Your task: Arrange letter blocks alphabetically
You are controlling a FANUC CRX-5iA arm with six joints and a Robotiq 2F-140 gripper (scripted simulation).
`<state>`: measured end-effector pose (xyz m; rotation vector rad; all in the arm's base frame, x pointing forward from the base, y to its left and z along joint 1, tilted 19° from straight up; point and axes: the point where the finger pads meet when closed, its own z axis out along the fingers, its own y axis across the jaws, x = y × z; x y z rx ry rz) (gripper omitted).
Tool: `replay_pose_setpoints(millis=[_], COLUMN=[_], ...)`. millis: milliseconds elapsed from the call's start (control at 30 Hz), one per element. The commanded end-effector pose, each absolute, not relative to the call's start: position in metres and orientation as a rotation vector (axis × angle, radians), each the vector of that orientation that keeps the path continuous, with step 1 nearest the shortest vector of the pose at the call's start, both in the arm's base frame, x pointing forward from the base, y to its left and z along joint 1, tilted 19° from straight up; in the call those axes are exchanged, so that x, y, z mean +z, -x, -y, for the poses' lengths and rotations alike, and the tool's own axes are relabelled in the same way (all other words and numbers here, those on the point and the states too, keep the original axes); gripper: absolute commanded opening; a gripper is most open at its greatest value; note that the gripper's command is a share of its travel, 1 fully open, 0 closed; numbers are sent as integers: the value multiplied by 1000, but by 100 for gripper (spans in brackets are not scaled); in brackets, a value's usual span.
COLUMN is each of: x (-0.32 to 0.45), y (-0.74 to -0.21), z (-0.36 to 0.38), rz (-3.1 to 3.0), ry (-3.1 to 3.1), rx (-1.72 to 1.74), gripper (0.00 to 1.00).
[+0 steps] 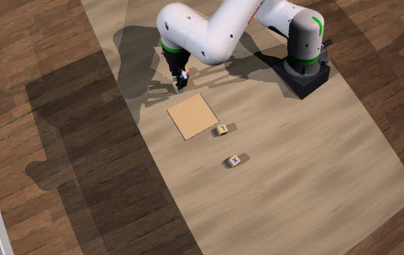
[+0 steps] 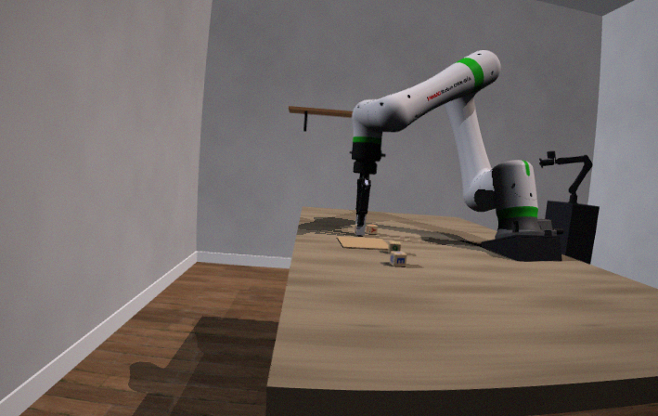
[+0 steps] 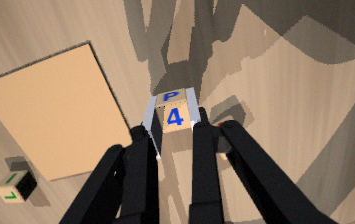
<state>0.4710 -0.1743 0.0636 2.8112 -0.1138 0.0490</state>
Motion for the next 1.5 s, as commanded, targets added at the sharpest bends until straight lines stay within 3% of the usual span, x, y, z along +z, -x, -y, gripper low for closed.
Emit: replay_pose_setpoints(millis=[0, 1467], x=[64, 60], y=[-471, -471], z=[174, 176], rz=[114, 114], ry=[-2811, -2811], rx=[50, 50], gripper=[16, 16])
